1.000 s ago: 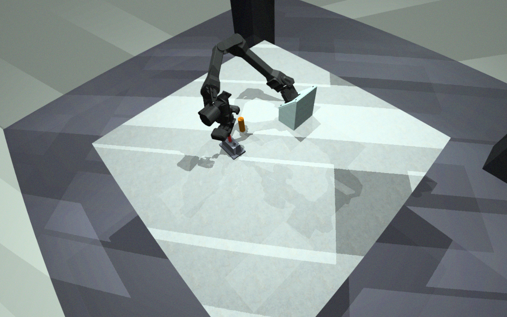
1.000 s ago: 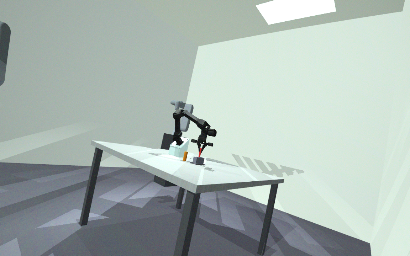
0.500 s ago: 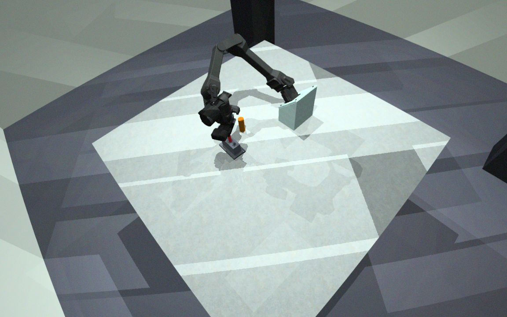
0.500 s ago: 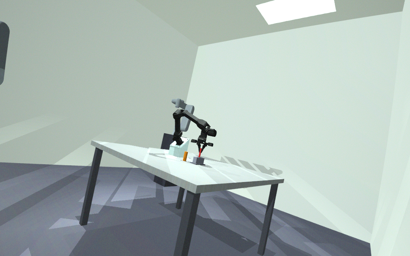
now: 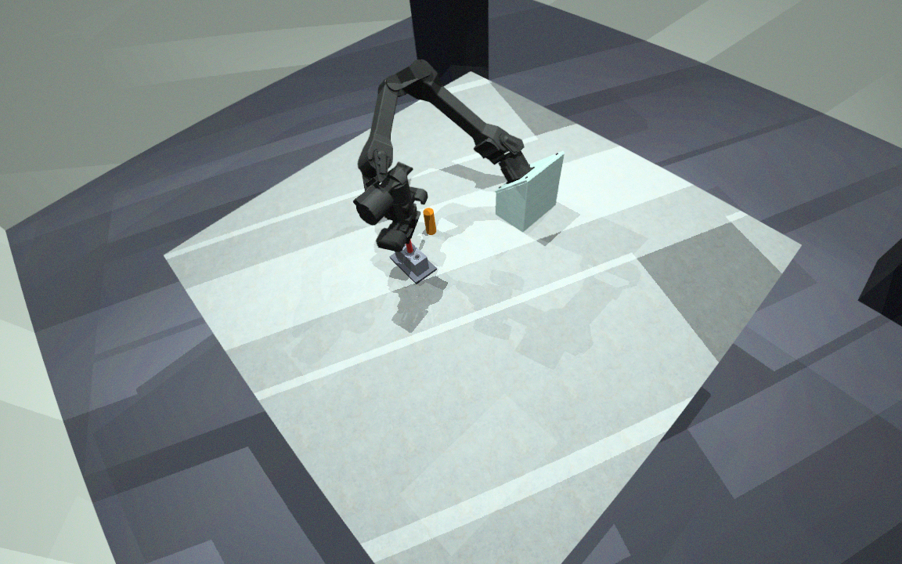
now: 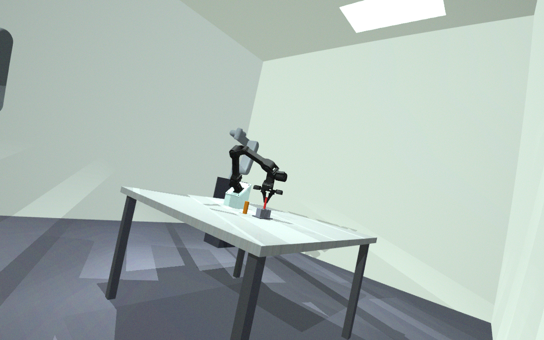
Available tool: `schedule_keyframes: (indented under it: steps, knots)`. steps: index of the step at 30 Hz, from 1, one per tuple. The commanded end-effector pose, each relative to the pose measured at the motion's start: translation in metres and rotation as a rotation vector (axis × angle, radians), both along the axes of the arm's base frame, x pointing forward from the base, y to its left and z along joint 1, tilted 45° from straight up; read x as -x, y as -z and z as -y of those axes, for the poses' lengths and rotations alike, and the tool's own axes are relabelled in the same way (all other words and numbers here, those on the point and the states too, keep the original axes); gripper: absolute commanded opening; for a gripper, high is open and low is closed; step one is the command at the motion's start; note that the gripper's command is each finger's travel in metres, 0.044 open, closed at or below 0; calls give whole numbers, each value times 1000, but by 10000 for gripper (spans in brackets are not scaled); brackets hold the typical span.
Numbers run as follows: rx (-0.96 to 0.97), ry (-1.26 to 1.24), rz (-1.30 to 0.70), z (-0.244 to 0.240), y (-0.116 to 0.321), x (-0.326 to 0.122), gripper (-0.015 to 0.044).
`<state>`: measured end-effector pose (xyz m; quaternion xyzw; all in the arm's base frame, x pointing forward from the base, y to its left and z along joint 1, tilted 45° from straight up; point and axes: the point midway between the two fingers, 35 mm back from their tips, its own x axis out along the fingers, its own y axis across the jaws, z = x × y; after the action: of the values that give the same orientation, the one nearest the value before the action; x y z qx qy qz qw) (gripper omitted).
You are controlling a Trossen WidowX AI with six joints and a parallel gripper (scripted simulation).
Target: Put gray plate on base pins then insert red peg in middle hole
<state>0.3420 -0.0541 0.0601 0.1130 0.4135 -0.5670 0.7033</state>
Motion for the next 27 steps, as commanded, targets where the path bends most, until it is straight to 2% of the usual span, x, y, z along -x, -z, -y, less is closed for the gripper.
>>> schedule_keyframes:
  steps: [1, 4, 10, 27]
  knots:
    - [0, 0, 0, 0, 0, 0, 0]
    - [0, 0, 0, 0, 0, 0, 0]
    - [0, 0, 0, 0, 0, 0, 150]
    - [5, -4, -7, -4, -3, 0, 150]
